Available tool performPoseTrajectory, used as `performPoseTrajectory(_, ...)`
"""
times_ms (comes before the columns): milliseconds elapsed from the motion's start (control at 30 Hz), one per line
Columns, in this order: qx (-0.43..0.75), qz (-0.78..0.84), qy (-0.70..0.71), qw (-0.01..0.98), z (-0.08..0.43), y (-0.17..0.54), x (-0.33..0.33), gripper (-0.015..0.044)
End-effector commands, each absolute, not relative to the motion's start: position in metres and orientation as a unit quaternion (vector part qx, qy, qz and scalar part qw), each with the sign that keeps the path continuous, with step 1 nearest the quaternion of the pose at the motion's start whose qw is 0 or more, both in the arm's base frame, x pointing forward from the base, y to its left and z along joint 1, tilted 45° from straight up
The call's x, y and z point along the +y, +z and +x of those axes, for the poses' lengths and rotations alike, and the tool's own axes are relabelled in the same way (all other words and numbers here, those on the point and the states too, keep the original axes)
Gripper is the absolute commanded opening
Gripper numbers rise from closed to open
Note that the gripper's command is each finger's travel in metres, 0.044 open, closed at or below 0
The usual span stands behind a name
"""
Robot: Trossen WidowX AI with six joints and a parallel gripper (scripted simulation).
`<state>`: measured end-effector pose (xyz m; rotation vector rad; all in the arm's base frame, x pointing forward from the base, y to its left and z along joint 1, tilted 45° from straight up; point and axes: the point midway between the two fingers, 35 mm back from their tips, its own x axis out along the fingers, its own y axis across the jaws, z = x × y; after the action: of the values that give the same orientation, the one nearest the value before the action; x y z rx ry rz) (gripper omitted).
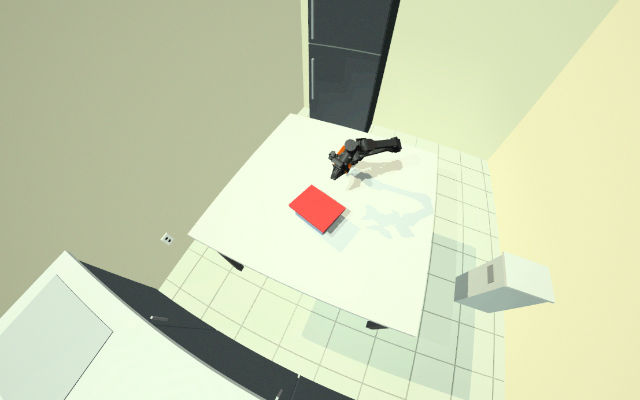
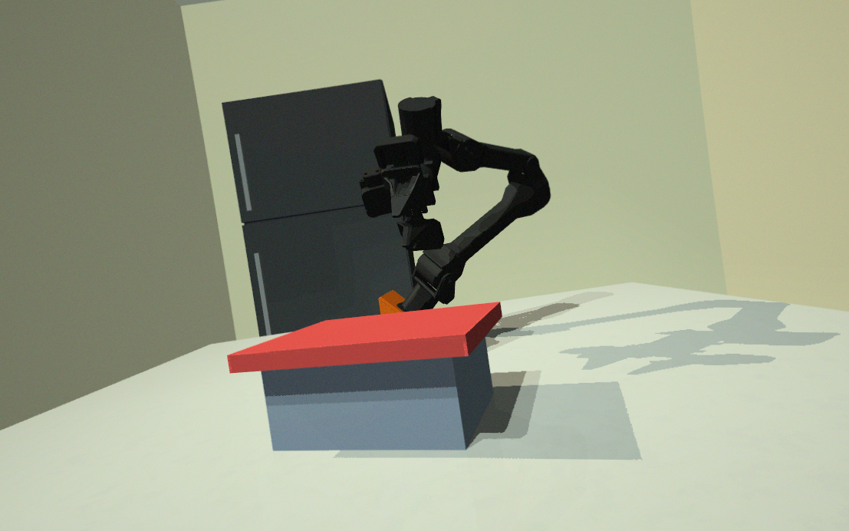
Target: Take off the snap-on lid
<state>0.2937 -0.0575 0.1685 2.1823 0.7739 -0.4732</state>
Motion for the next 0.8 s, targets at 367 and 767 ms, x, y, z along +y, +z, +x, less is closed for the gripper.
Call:
performPoseTrajectory(367,0.311,0.864,-0.204,0.339,0.291,0.15,-0.033,0.0235)
performPoseTrajectory(767,0.311,0.865,-0.202,0.338,0.291,0.12,-0.004,0.0235)
